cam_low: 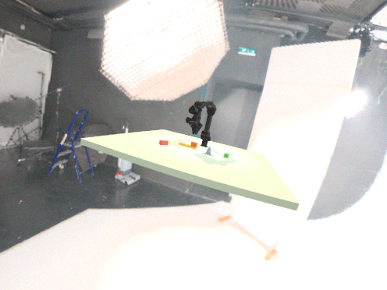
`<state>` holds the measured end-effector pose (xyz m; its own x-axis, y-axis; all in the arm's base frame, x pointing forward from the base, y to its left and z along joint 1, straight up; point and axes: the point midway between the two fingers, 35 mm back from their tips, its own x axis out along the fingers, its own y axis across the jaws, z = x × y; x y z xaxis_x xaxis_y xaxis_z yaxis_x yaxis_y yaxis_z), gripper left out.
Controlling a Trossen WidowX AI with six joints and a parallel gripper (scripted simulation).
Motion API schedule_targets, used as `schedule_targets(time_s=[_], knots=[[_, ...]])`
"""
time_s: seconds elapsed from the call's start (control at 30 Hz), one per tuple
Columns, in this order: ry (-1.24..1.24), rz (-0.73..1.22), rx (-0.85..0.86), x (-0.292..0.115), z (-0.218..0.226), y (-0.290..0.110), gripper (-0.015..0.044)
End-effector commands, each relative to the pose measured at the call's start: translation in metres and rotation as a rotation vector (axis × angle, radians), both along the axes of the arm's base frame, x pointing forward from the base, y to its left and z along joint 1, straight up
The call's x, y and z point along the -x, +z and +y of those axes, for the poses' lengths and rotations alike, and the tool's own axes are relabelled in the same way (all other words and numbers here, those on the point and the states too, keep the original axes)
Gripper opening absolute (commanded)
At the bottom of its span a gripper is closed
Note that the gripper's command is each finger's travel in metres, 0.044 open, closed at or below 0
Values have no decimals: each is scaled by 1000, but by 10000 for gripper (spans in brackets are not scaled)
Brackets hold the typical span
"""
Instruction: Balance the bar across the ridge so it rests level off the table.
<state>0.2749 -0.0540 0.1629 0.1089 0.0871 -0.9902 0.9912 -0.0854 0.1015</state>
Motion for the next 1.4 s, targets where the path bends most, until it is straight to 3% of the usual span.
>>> schedule_targets(time_s=[0.0,0.33,0.53,0.93,1.37], knots=[[-26,31,30,15,-18,-5,315],[-93,93,90,46,-57,-12,315],[-94,94,91,46,-58,-19,315],[-94,94,90,45,-58,-91,315],[-94,94,90,45,-58,-97,315]])
